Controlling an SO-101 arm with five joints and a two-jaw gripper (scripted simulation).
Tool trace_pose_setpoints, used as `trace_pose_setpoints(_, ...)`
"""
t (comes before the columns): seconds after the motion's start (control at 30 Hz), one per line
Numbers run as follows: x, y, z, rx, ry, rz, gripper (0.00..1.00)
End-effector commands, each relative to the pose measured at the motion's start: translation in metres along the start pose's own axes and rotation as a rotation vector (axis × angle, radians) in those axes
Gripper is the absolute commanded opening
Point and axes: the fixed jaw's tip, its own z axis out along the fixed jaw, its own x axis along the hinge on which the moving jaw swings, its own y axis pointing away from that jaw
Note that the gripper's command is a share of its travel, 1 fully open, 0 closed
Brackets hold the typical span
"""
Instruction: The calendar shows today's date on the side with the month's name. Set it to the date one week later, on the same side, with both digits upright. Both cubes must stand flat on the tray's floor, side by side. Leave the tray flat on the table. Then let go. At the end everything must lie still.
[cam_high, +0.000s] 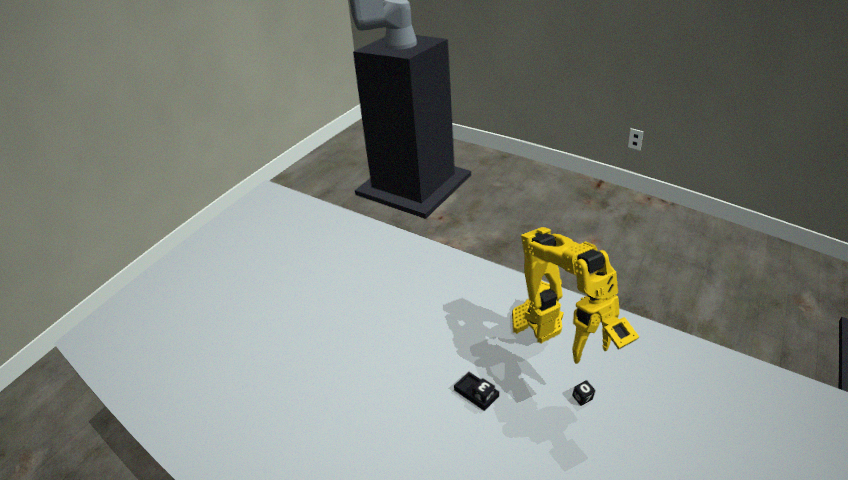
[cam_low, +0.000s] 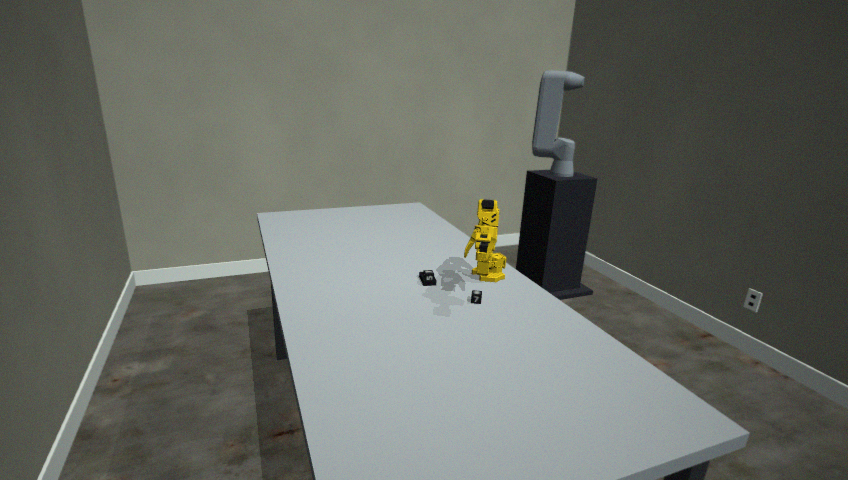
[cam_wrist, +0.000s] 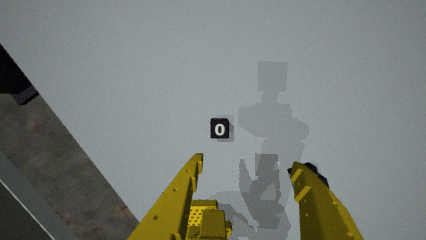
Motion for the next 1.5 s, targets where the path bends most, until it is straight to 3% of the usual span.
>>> trace_pose_setpoints(0.0, -0.0074, 0.0014, -0.0213, -0.006, -0.121, -0.011, 0.35)
trace_pose_setpoints(0.17, -0.0081, 0.0014, -0.0262, -0.007, -0.149, -0.011, 0.35)
trace_pose_setpoints(0.83, -0.0065, 0.0008, -0.025, 0.001, -0.15, -0.105, 0.35)
trace_pose_setpoints(1.47, 0.0018, -0.0033, -0.0184, 0.045, -0.145, -0.601, 0.35)
